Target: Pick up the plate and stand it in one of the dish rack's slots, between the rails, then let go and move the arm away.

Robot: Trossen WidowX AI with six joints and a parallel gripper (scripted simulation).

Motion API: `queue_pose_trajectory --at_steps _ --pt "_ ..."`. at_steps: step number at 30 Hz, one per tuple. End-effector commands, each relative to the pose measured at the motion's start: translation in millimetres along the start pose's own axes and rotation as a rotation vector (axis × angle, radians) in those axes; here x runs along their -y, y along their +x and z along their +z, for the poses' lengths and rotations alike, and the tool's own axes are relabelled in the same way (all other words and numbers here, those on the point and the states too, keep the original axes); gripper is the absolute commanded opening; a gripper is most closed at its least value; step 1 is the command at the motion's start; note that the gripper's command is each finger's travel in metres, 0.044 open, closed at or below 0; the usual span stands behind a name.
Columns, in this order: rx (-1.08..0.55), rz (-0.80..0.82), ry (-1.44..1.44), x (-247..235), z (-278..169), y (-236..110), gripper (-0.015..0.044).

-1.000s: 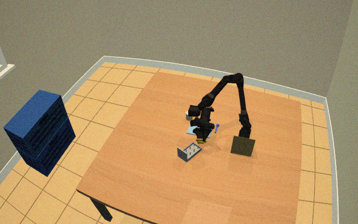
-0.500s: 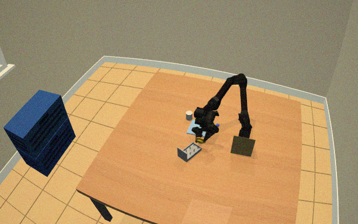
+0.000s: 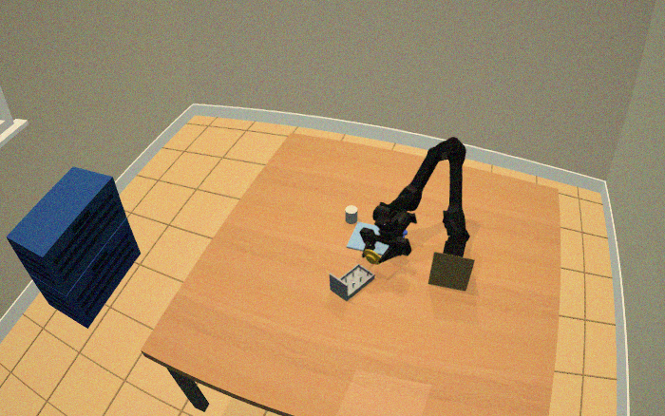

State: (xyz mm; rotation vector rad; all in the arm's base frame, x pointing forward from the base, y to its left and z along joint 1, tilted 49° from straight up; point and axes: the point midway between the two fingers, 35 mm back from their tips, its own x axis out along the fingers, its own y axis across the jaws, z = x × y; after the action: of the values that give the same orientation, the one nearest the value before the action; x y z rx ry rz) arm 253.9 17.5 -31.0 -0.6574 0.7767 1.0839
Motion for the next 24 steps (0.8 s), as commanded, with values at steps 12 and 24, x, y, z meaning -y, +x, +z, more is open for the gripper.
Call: queue_pose_trajectory --at_steps 12,24 --pt "0.1 -0.134 -0.249 2 -2 -14 0.0" --pt "0.095 -0.128 -0.24 3 -1 0 0.0"
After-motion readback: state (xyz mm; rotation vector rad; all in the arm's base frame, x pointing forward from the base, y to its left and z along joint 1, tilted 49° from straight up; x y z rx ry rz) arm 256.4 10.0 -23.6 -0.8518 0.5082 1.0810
